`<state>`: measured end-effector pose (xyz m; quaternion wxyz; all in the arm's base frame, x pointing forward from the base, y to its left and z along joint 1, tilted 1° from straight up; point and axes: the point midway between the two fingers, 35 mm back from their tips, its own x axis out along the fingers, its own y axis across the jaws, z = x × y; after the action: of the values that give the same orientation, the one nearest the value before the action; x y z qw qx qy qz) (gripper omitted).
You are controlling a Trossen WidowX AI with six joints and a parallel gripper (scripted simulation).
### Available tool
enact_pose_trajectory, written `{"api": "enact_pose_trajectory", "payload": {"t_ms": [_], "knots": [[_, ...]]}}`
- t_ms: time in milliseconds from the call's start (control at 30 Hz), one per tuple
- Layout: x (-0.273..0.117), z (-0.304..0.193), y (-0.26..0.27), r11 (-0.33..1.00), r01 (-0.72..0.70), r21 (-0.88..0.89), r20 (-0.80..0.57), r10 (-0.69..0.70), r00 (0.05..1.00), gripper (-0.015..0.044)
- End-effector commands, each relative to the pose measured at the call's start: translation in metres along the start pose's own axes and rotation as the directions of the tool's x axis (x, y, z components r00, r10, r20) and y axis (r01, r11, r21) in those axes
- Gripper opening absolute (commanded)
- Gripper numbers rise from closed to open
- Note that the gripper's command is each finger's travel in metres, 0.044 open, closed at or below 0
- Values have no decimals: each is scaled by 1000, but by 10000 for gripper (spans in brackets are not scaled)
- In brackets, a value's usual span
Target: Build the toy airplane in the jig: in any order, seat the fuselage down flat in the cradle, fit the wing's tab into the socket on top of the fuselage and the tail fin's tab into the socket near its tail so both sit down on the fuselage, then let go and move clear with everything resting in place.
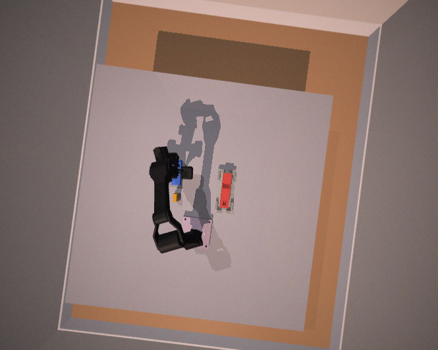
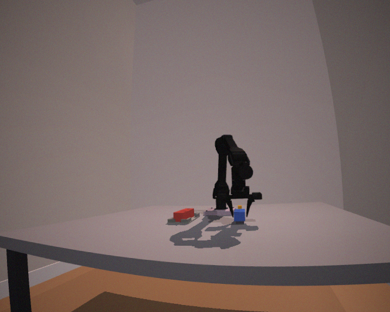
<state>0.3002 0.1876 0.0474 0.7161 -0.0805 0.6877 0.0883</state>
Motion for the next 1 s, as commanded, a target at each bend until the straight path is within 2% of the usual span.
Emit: {"api": "enact_pose_trajectory", "payload": {"t_ms": [0, 200, 400, 967], "knots": [[0, 0, 0, 1000, 0, 3, 1, 0, 1000, 197], [0, 0, 0, 1000, 0, 3, 1, 0, 1000, 157], [-5, 1, 1, 1000, 2, -2, -3, -2, 1000, 0], [-55, 6, 3, 1000, 3, -5, -4, -3, 1000, 0]]}}
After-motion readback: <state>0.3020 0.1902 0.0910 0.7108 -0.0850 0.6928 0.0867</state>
